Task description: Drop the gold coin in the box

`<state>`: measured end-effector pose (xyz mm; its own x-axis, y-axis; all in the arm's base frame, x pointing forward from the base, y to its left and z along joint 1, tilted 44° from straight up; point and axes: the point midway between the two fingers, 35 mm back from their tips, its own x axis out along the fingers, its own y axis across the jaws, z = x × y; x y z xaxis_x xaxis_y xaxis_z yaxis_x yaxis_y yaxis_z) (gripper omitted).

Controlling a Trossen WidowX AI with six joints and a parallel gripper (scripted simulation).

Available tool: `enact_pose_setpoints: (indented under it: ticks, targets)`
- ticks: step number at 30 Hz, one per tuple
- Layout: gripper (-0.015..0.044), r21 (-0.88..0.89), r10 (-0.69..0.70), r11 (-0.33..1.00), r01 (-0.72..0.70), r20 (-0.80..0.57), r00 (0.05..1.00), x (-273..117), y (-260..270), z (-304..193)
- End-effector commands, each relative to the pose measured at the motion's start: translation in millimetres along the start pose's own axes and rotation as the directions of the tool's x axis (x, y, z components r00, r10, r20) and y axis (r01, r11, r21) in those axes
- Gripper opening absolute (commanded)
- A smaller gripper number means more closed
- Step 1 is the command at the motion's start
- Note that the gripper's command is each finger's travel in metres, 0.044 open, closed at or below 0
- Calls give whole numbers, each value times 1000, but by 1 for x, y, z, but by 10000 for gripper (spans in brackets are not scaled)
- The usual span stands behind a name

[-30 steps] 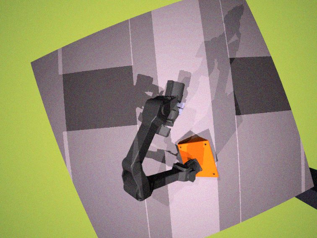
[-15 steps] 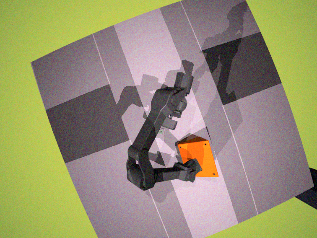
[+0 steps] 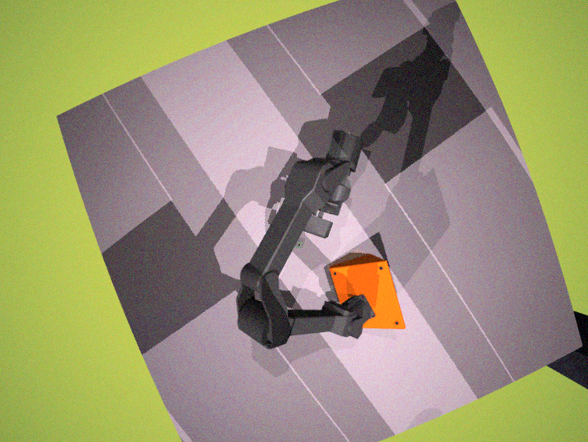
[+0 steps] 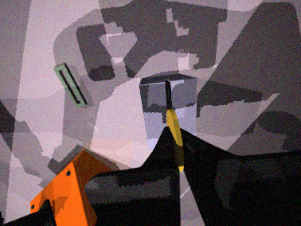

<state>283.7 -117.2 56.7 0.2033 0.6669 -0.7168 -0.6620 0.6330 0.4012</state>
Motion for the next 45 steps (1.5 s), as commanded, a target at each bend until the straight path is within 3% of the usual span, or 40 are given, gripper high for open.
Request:
enact_pose_setpoints:
  ticks: [1,45]
  targets:
    - [0,3,1,1000,-1,0,1000,0,0,0]
    - [0,0,3,1000,-3,3,1000,13,-5,-2]
